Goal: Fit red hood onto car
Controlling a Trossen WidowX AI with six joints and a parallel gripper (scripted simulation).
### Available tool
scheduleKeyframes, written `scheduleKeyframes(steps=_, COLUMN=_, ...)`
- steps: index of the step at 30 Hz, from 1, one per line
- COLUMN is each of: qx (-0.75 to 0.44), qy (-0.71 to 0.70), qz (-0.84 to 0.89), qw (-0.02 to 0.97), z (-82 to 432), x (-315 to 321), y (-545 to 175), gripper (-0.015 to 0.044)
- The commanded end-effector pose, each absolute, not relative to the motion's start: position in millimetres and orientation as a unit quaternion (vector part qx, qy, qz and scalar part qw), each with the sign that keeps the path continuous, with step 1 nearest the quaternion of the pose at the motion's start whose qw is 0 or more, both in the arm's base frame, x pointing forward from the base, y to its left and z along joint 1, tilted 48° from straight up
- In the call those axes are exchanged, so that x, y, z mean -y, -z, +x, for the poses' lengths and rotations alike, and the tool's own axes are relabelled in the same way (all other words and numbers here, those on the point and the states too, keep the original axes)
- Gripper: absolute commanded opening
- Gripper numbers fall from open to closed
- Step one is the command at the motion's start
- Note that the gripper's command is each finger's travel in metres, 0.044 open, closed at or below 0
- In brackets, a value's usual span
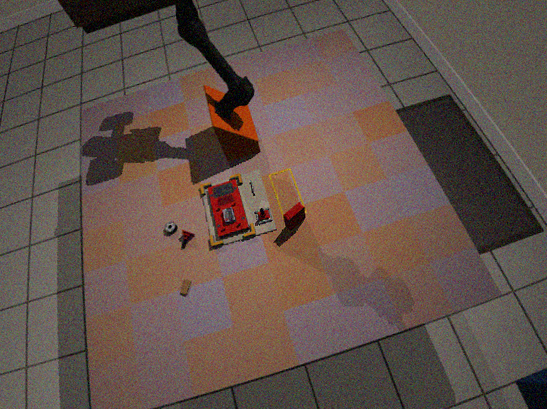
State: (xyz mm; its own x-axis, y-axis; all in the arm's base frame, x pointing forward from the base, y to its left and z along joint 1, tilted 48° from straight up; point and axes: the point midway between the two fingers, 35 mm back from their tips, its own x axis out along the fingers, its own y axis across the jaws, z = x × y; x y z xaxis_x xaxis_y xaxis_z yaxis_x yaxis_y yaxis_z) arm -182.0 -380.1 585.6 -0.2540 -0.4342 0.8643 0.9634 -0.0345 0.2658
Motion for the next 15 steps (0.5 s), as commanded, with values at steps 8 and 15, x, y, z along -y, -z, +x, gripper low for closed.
scheduleKeyframes(steps=8, qx=0.474, qy=0.619, qz=-0.363, qw=0.511, z=-169, x=316, y=-623, gripper=0.023)
scheduleKeyframes(steps=15, qx=0.499, qy=0.571, qz=-0.429, qw=0.491, z=-152, x=255, y=-644, gripper=0.0046)
